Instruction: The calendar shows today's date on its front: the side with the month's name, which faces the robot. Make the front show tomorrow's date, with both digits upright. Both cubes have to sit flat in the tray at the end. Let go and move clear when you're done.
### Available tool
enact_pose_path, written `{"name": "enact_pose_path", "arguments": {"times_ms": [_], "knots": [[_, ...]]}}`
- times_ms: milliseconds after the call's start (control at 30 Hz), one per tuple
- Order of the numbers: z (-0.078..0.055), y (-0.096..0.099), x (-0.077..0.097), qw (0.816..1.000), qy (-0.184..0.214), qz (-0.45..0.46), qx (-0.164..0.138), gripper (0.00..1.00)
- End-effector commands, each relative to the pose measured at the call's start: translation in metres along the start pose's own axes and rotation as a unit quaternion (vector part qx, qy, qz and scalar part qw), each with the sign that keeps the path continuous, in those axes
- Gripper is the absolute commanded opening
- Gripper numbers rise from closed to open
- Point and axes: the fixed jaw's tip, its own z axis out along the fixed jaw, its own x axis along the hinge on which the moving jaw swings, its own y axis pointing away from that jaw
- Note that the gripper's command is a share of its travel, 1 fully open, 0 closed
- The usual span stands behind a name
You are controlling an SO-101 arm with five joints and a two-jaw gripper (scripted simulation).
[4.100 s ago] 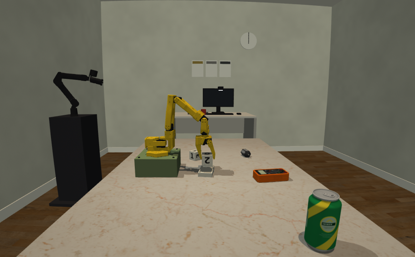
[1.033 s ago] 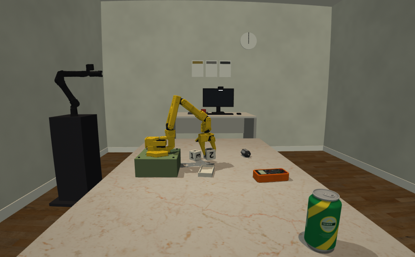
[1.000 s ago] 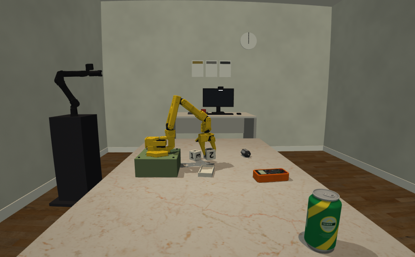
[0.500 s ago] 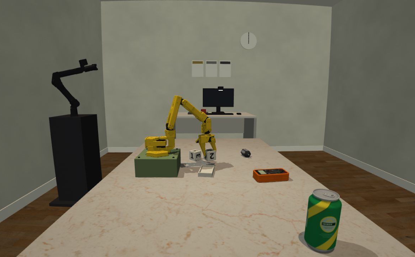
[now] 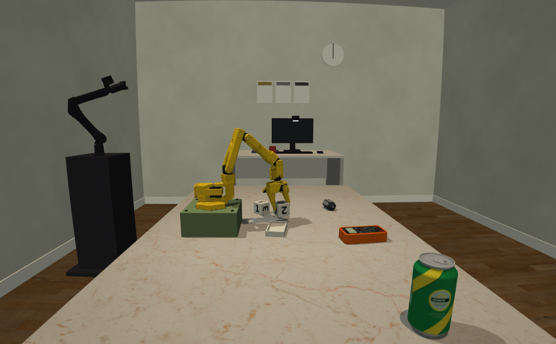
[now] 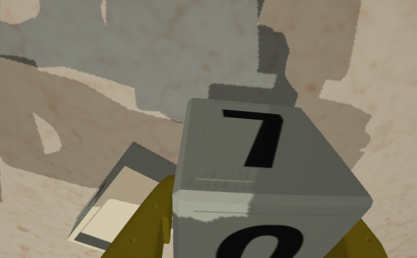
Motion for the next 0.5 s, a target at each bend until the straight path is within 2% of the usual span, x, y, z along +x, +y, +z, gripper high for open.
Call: {"name": "enact_pose_path", "arguments": {"times_ms": [0, 467], "knots": [[0.0023, 0.0024, -0.0022, 1.0, -0.001, -0.004, -0.005, 0.0], [0.0083, 0.0025, -0.0022, 1.0, -0.001, -0.004, -0.005, 0.0]]}}
